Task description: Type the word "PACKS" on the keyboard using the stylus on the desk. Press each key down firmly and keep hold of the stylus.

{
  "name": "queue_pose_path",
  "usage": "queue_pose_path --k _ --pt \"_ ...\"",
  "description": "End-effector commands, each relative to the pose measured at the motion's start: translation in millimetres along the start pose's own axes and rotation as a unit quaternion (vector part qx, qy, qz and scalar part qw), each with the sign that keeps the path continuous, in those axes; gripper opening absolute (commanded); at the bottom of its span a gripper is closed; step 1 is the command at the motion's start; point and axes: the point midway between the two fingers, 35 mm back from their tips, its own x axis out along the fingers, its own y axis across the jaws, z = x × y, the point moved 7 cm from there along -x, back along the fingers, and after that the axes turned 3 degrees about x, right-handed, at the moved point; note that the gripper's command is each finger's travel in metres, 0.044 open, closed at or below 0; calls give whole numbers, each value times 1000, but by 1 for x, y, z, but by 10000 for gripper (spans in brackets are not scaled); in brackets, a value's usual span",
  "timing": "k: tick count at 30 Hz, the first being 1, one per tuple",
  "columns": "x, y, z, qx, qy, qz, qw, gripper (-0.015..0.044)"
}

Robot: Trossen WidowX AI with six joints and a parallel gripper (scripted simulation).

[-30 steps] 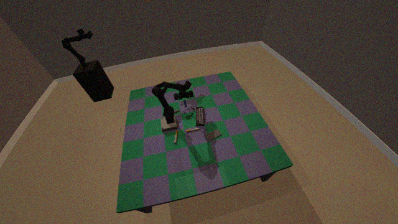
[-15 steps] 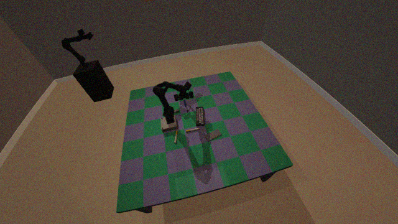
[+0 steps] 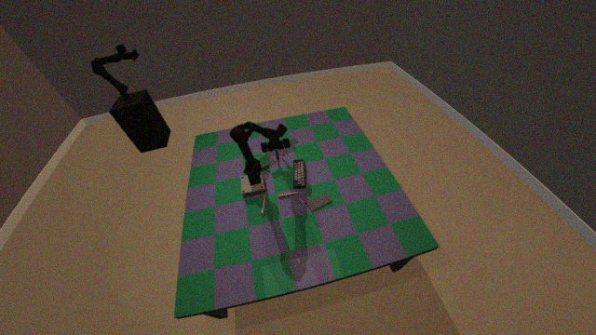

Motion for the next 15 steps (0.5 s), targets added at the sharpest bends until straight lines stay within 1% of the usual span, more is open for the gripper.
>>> queue_pose_path --k 1,15 --pt "3 0 -2 -2 0 2 1000 150" --pt "13 0 -8 -2 0 2 1000 150"
